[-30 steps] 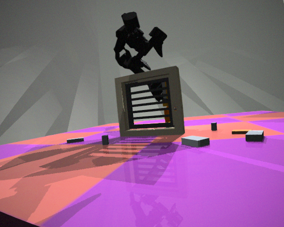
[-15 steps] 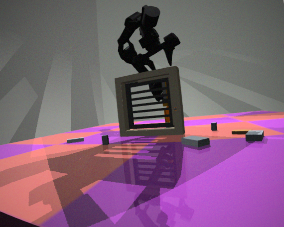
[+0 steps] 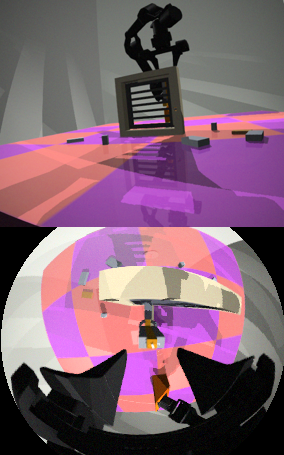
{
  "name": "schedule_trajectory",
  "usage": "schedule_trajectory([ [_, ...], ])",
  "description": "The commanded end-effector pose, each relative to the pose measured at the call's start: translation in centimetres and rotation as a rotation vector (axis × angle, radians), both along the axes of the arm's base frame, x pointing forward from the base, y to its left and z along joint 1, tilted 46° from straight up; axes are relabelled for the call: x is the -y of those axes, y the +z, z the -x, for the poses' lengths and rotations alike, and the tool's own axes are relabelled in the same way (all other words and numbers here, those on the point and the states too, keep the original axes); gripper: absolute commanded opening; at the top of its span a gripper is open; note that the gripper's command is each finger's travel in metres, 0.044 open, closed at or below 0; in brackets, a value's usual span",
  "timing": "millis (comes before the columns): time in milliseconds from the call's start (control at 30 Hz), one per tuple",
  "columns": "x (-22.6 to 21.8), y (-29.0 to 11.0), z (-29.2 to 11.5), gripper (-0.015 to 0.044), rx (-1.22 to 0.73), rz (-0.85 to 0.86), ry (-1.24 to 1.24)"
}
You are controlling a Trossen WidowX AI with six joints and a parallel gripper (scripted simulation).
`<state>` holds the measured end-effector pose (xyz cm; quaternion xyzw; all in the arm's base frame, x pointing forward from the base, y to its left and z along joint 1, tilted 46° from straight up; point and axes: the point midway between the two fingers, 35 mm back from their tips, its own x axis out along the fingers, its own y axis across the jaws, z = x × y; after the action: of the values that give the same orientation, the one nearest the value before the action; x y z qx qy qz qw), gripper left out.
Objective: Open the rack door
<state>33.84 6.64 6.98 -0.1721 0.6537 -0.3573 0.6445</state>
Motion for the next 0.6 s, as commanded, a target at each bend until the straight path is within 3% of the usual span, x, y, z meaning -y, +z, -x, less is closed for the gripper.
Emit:
schedule_trajectory([
  [0, 0.1, 0.0, -0.1, 0.0298, -0.001, 0.018, -0.001],
  [567, 2.0, -2.0, 0.0, 0.0298, 0.000, 0.018, -0.001],
])
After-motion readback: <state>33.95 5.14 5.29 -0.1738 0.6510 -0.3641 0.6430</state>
